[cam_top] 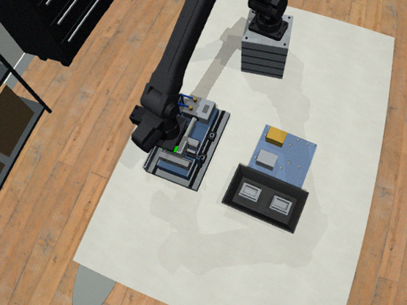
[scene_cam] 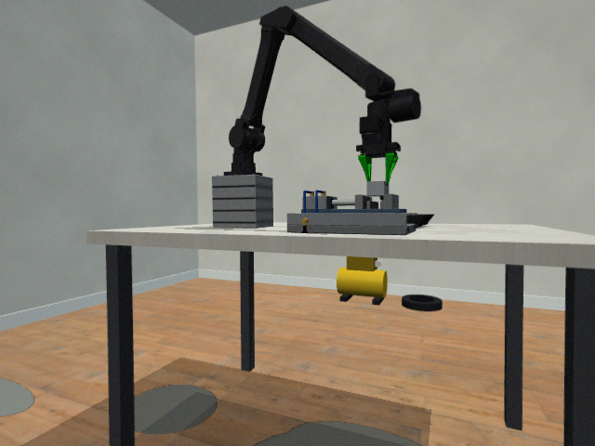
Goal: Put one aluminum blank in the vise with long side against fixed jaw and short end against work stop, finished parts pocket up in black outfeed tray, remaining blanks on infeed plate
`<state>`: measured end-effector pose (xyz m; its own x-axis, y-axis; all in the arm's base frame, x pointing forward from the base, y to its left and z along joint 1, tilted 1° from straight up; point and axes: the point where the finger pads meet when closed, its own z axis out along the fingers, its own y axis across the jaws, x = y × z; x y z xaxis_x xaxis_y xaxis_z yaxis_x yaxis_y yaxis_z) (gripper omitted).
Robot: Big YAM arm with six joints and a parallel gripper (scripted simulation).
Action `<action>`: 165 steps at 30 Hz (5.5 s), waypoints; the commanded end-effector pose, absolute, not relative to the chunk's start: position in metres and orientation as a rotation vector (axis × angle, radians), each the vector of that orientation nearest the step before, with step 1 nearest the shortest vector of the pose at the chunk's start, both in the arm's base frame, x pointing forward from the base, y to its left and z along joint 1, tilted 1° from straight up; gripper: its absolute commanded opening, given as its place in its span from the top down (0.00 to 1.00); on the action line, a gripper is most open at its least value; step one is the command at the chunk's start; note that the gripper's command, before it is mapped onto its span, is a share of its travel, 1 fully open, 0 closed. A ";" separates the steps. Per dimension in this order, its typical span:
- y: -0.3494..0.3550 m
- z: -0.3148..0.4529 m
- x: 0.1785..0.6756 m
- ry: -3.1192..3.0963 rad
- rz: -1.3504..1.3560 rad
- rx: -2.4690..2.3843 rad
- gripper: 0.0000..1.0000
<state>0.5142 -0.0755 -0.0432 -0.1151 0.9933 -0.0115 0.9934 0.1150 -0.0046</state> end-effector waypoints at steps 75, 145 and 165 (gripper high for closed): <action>-0.075 -0.045 0.516 2.331 -0.015 2.082 1.00; -0.076 -0.050 0.519 2.327 -0.009 2.078 1.00; -0.076 -0.055 0.515 2.335 -0.021 2.086 1.00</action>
